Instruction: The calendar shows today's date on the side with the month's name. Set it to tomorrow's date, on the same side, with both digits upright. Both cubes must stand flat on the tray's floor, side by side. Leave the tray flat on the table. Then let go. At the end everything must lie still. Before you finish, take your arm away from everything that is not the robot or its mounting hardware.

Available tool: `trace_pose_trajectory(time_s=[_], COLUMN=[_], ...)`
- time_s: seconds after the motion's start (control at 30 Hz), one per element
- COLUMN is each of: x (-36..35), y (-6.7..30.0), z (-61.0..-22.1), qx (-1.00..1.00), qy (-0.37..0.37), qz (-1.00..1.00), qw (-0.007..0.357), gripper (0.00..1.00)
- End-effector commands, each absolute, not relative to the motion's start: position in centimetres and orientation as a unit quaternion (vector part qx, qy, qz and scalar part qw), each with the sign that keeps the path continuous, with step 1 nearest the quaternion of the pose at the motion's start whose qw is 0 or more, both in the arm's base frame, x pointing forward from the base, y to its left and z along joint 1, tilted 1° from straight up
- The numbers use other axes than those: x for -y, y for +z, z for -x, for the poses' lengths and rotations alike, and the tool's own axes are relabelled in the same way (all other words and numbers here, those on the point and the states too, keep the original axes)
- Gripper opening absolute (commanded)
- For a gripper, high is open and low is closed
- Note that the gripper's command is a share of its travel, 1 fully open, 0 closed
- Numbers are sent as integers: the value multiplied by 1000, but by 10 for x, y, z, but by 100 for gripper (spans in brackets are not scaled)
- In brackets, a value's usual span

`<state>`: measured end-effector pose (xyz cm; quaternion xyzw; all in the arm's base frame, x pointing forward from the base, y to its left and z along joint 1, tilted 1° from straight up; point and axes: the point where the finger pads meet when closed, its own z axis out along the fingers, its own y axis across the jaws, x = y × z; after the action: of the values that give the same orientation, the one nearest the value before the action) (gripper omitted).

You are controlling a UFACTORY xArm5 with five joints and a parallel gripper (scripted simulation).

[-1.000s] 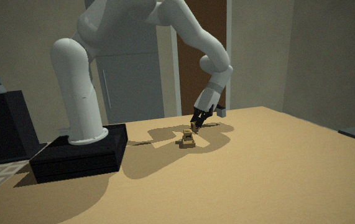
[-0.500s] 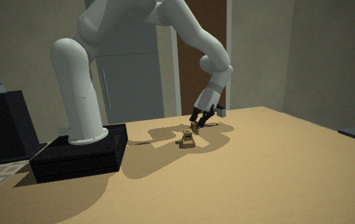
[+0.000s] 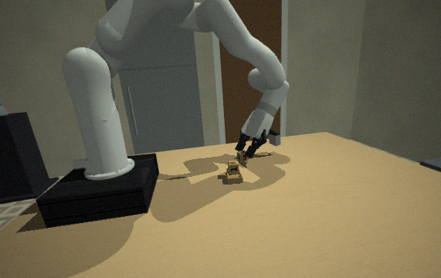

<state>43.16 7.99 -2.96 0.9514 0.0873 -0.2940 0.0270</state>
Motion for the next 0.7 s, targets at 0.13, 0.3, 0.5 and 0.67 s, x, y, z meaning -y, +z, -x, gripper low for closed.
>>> trace_pose_trajectory(time_s=[0.13,0.3,0.5,0.67], x=[-83,-82,-82,-81], y=[-20,-13,6,22], z=[-433,-432,-432,-432], qx=[-90,-90,-89,-89], qy=[-292,-292,-292,-292], qz=[-952,-952,-952,-952], qw=[28,28,27,27], gripper=[71,71,71,71])
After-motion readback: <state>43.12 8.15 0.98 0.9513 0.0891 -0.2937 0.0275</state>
